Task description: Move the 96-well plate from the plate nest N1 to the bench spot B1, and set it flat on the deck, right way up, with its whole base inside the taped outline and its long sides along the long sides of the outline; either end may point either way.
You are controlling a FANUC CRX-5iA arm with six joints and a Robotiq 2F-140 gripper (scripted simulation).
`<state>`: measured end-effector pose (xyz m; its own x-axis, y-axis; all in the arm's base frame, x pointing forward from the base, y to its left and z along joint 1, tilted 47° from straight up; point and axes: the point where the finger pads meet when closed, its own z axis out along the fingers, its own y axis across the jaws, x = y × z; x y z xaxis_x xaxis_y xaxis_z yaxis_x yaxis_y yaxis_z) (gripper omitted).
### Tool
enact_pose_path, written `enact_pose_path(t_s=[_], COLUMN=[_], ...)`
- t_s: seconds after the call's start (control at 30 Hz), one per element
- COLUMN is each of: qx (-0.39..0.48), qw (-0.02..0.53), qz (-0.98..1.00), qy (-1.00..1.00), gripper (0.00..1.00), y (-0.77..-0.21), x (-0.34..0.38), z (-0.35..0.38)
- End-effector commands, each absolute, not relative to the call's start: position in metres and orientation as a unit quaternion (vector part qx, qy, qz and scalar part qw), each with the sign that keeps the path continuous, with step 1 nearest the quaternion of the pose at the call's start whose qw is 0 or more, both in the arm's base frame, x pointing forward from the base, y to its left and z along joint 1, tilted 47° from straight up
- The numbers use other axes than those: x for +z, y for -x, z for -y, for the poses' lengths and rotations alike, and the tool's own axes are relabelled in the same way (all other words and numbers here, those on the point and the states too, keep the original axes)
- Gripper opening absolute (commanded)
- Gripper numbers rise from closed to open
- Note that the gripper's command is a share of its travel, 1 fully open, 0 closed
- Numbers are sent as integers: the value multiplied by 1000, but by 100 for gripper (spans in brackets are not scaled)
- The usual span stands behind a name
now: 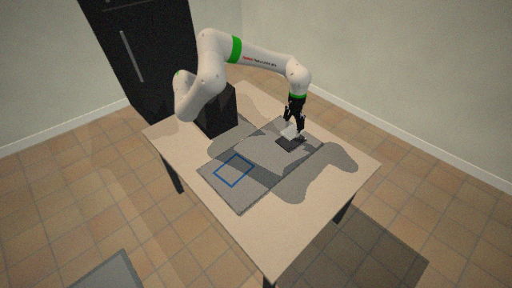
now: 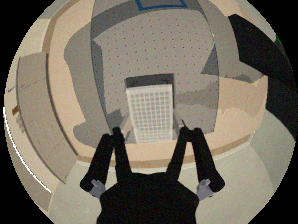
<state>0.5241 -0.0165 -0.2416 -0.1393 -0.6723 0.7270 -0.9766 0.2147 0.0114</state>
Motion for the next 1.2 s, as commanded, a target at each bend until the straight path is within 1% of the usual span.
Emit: enact_pose_path(t_s=[0.0,0.13,1.17], qx=[239,219,219], qw=[316,330,330], qz=[705,666,666], qy=[-589,-632,-632], gripper=[0,0,0], y=[-523,-520,-496], x=[-239,-230,-167], z=[18,27,87])
